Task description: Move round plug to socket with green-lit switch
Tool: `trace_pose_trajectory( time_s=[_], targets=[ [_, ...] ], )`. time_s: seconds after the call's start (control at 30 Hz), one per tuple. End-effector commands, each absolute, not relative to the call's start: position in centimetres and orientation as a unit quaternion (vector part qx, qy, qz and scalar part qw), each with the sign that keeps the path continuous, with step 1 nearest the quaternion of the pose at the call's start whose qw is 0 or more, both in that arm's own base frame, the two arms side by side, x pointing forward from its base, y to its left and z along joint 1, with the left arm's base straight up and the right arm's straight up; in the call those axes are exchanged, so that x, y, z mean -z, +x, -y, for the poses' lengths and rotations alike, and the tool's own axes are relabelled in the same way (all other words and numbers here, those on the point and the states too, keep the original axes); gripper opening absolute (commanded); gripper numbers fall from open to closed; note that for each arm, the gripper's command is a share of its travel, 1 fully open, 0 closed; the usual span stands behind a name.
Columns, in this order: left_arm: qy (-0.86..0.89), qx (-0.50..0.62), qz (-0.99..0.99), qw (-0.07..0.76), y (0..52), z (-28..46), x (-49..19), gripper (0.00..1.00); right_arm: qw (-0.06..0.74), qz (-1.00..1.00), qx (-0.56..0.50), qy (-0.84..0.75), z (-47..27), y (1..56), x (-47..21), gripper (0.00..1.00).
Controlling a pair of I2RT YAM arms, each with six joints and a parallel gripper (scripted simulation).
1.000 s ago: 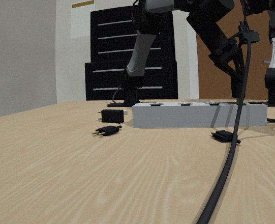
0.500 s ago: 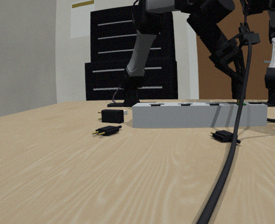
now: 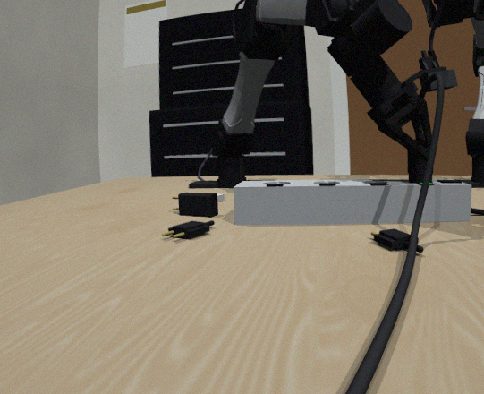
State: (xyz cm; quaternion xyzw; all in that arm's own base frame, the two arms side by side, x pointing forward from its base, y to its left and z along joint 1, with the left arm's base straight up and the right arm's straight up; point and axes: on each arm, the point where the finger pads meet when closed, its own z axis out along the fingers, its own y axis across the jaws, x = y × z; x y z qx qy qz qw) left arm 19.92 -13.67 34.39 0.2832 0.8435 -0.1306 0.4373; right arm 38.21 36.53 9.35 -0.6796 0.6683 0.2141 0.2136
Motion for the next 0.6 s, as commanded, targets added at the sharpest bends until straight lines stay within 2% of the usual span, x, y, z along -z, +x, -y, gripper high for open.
trace_pose_trajectory(
  time_s=[0.0,0.57],
  targets=[
    [0.279,0.138,-0.836,0.453,19.7,13.7,-35.7,1.0,0.191,-0.678,-0.203,-0.68,-36.3,38.2,-6.8,0.33],
    [0.279,0.138,-0.836,0.453,19.7,13.7,-35.7,1.0,0.164,-0.688,-0.195,-0.68,-36.0,37.8,-6.0,0.33]
  ],
)
